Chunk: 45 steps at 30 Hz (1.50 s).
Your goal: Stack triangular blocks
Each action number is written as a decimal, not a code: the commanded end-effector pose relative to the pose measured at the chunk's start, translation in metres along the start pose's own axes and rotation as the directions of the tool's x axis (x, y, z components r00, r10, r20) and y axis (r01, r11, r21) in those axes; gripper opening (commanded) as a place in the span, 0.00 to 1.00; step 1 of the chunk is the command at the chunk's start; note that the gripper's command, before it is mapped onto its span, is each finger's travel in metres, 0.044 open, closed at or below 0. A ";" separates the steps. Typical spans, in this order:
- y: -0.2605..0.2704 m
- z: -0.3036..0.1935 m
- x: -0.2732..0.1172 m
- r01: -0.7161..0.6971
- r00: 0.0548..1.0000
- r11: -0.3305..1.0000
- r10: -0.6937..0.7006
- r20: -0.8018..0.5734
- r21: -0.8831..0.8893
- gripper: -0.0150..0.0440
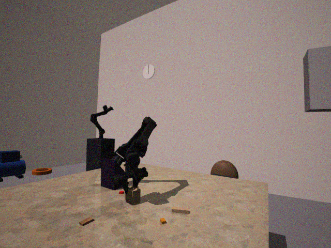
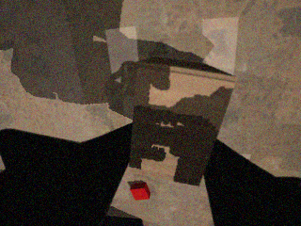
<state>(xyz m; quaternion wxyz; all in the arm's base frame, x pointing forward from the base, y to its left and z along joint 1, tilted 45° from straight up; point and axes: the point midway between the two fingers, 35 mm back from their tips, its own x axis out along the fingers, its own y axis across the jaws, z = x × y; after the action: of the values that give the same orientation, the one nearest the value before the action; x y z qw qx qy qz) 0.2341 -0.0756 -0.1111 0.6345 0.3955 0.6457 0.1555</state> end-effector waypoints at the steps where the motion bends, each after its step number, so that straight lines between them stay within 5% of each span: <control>1: 0.001 0.000 0.000 -0.002 1.000 1.000 0.002 0.008 0.003 0.25; 18: 0.000 0.000 0.000 0.001 1.000 1.000 -0.001 0.002 0.000 1.00; 26: 0.000 0.001 -0.003 0.001 1.000 1.000 -0.001 0.002 0.000 1.00; 34: -0.001 0.001 -0.108 0.005 1.000 1.000 -0.005 0.002 0.001 1.00; 45: -0.003 0.003 -0.104 0.007 1.000 1.000 -0.007 0.021 0.006 1.00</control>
<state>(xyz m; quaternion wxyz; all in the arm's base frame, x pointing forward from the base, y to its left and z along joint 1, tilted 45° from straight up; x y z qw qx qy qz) 0.2246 -0.1531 -0.0400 0.6418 0.3944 0.6408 0.1480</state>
